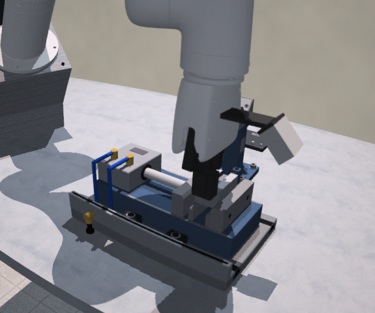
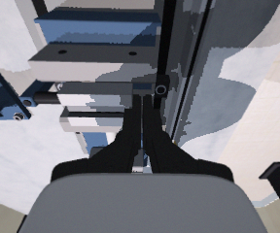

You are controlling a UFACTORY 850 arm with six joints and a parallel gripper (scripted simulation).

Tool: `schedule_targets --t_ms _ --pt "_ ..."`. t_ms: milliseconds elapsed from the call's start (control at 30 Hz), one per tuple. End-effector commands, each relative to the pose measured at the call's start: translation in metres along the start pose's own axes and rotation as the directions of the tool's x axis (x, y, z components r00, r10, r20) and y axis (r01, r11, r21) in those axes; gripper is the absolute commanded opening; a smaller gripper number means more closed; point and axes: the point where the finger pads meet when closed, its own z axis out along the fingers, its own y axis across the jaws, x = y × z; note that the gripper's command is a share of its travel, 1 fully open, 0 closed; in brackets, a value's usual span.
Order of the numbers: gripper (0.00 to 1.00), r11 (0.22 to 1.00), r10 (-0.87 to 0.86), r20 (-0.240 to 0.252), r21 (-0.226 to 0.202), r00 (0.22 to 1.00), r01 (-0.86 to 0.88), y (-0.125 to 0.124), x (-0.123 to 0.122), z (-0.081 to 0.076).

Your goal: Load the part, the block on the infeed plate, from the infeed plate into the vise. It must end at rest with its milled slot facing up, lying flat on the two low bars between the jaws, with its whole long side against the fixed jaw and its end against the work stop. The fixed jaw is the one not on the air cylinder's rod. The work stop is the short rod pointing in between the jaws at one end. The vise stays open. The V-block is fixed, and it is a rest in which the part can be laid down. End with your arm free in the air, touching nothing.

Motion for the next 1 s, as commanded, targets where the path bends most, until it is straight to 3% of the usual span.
schedule_targets --t_ms 0,333,967 --pt "0.0 1.0 0.001 -0.002 -0.002 1.0 -0.001 0.008 0.0 0.0" --pt "0.0 1.0 0.001 -0.002 -0.002 1.0 -0.001 0.024 0.0 0.0" --pt "0.0 1.0 0.001 -0.002 -0.002 1.0 -0.001 0.028 0.0 -0.001"
